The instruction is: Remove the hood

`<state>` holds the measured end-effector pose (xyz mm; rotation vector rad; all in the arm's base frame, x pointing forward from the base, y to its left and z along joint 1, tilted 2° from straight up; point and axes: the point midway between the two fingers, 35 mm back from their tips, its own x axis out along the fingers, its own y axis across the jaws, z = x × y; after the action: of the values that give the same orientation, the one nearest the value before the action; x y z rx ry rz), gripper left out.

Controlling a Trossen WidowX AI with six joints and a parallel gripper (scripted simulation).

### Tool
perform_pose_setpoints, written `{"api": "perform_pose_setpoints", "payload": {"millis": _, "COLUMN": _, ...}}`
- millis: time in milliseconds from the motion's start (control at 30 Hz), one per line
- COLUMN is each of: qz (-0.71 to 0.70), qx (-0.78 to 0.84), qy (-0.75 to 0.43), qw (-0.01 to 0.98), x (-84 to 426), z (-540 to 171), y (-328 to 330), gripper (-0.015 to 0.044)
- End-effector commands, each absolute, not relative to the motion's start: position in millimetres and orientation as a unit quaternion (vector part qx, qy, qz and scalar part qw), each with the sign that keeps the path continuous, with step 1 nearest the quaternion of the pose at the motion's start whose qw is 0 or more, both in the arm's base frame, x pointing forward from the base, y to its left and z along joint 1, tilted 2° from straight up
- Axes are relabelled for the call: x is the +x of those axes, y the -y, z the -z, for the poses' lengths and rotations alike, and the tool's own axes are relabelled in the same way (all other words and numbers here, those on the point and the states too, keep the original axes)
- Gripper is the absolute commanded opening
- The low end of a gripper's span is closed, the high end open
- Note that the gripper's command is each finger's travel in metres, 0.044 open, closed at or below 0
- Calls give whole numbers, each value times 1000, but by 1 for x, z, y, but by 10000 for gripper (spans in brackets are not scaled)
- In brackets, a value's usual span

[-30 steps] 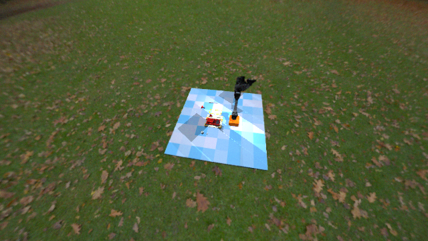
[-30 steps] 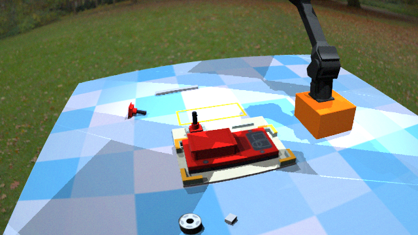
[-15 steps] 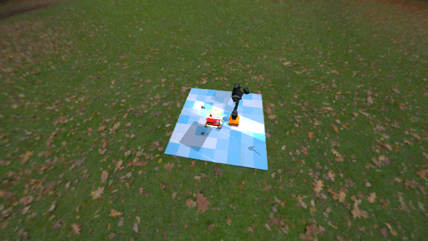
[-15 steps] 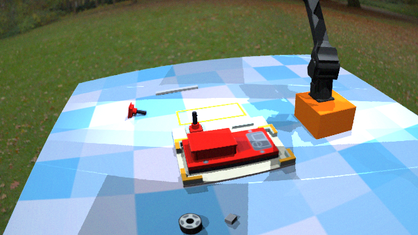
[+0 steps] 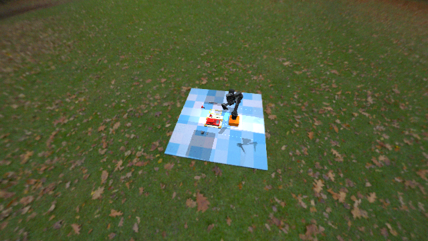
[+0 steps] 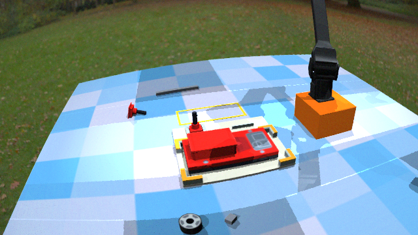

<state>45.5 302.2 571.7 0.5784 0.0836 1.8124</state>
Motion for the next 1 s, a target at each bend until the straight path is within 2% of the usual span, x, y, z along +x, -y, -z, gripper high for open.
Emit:
{"api": "perform_pose_setpoints", "payload": {"millis": 0, "qz": -737, "qx": 236, "qy": -69, "qw": 630, "x": 82, "z": -544, "y": -324, "gripper": 440}}
{"api": "perform_pose_setpoints", "payload": {"millis": 467, "qz": -594, "qx": 203, "qy": -175, "qw": 759, "x": 200, "z": -452, "y": -346, "gripper": 440}}
{"api": "perform_pose_setpoints", "payload": {"millis": 967, "qz": -397, "qx": 146, "qy": -328, "qw": 845, "x": 309, "z": -321, "y": -308, "gripper": 440}}
